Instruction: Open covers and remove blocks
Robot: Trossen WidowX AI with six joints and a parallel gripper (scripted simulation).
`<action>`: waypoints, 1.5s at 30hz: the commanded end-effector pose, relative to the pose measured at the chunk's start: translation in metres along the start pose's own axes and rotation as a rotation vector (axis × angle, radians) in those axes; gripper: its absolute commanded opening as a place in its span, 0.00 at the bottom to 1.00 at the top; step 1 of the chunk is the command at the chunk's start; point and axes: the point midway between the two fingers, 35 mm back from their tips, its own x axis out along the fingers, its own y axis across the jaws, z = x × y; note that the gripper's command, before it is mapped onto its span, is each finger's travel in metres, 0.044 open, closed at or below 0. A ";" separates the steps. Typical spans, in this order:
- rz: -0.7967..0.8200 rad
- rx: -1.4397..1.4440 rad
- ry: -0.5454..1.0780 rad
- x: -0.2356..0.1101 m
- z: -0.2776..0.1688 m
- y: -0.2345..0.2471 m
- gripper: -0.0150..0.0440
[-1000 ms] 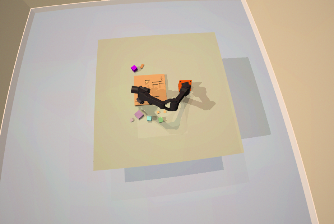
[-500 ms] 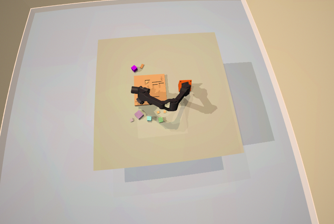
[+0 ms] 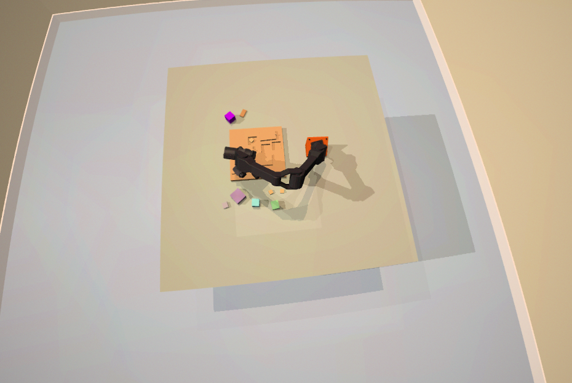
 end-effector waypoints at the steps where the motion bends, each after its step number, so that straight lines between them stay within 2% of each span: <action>1: 0.000 -0.004 -0.002 -0.004 0.000 0.000 0.25; 4: -0.001 -0.004 -0.002 -0.008 0.000 0.001 0.25; 6: 0.001 0.001 0.000 -0.008 0.000 0.000 0.34; 10: -0.001 -0.001 0.001 -0.027 0.000 -0.001 0.50; 18: -0.002 -0.004 0.001 -0.061 0.000 0.000 0.50; 35: -0.001 -0.004 -0.001 -0.028 0.001 0.002 0.50; 45: -0.001 -0.004 -0.001 -0.026 0.001 0.001 0.50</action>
